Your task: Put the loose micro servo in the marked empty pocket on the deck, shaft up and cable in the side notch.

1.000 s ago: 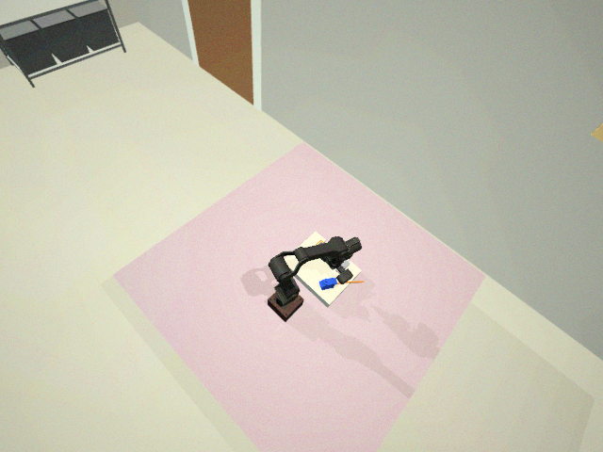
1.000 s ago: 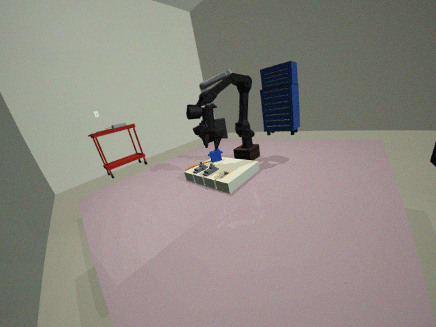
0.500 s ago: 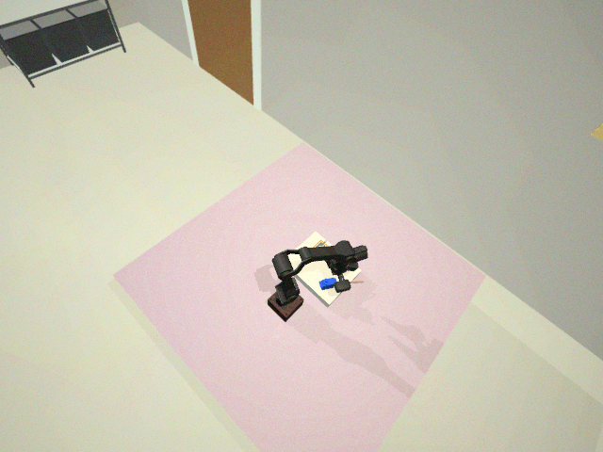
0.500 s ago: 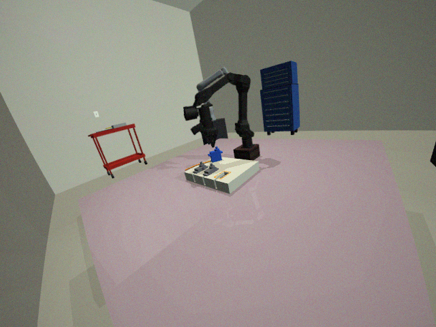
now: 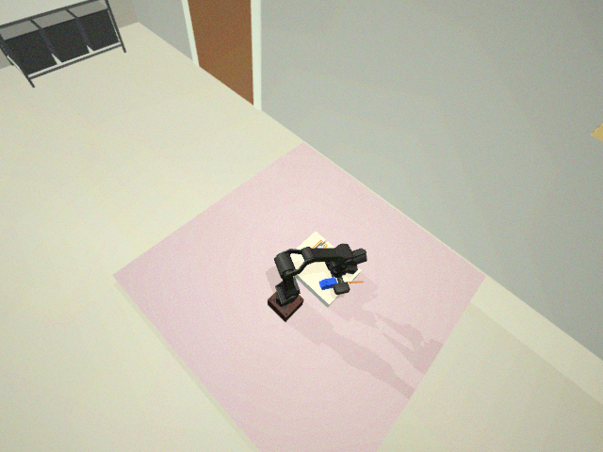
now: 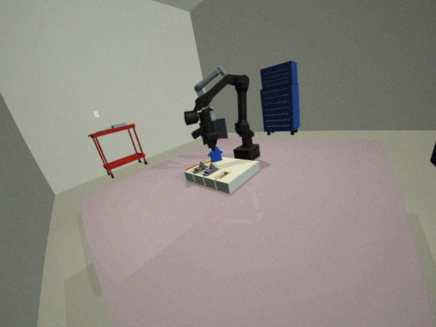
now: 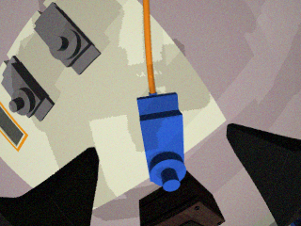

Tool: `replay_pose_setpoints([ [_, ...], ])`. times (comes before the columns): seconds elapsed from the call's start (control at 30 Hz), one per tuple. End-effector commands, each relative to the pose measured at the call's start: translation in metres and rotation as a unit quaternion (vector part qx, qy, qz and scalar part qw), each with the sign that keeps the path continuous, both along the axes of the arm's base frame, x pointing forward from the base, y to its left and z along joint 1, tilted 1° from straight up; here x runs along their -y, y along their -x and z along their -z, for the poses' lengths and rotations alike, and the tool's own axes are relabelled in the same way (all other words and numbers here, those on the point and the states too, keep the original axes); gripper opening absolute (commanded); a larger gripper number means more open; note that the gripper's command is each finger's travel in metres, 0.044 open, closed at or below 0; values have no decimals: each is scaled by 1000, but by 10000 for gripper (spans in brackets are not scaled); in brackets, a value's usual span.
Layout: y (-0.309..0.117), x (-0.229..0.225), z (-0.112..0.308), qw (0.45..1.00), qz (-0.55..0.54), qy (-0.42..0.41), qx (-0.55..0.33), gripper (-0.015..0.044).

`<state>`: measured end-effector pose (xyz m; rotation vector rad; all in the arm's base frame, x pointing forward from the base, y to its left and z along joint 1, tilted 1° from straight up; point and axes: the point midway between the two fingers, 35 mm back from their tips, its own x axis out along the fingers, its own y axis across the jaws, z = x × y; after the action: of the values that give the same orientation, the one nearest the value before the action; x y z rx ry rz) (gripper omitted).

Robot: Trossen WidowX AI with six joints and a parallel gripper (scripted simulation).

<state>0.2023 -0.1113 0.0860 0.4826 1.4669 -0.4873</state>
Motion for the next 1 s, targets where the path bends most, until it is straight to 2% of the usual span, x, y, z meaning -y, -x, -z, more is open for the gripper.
replay_pose_setpoints([
  [0.0, 1, 0, 6, 1000, 2, 0, -4, 440],
  [0.4, 1, 0, 23, 1000, 2, 0, -4, 440],
  [0.83, 1, 0, 23, 1000, 2, 0, -4, 99],
  [0.97, 1, 0, 23, 1000, 2, 0, -4, 72],
])
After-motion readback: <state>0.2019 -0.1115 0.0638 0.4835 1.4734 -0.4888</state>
